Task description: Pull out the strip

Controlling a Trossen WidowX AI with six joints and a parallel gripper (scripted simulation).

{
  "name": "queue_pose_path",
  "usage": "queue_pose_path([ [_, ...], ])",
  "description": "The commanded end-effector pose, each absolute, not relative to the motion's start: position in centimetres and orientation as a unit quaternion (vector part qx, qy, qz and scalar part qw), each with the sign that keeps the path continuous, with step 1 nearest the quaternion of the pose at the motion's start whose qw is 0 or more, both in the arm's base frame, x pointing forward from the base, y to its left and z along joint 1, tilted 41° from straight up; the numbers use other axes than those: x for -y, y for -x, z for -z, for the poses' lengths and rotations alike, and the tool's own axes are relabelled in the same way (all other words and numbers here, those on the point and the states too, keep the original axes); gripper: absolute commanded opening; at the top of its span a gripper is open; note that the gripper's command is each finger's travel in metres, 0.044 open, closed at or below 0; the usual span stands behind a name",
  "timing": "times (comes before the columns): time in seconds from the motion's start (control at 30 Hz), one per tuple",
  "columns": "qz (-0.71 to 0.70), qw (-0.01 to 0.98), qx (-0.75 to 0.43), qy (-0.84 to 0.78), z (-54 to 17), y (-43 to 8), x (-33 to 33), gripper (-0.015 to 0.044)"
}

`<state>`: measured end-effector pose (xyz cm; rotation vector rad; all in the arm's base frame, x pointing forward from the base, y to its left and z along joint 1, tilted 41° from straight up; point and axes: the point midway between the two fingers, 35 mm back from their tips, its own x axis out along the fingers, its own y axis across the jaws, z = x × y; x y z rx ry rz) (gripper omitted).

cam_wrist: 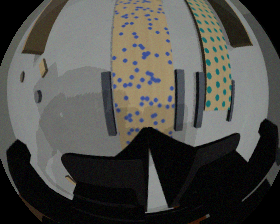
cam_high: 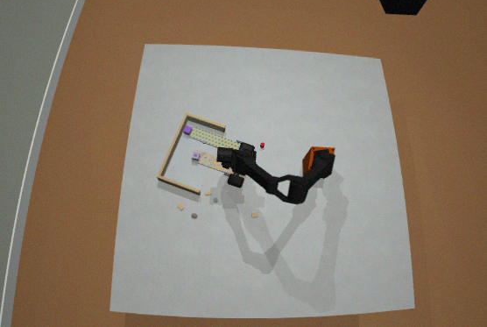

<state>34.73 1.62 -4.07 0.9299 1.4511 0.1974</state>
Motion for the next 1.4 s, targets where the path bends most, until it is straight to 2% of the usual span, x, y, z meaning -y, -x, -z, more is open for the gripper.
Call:
queue_pose_path([
  [0.0, -0.089, 0.64, -0.644, -0.41, 4.2, -33.8, -2.4, 0.0],
  [1.37, -0.088, 0.638, -0.645, -0.411, 3.3, -28.2, -5.0, 0.0],
])
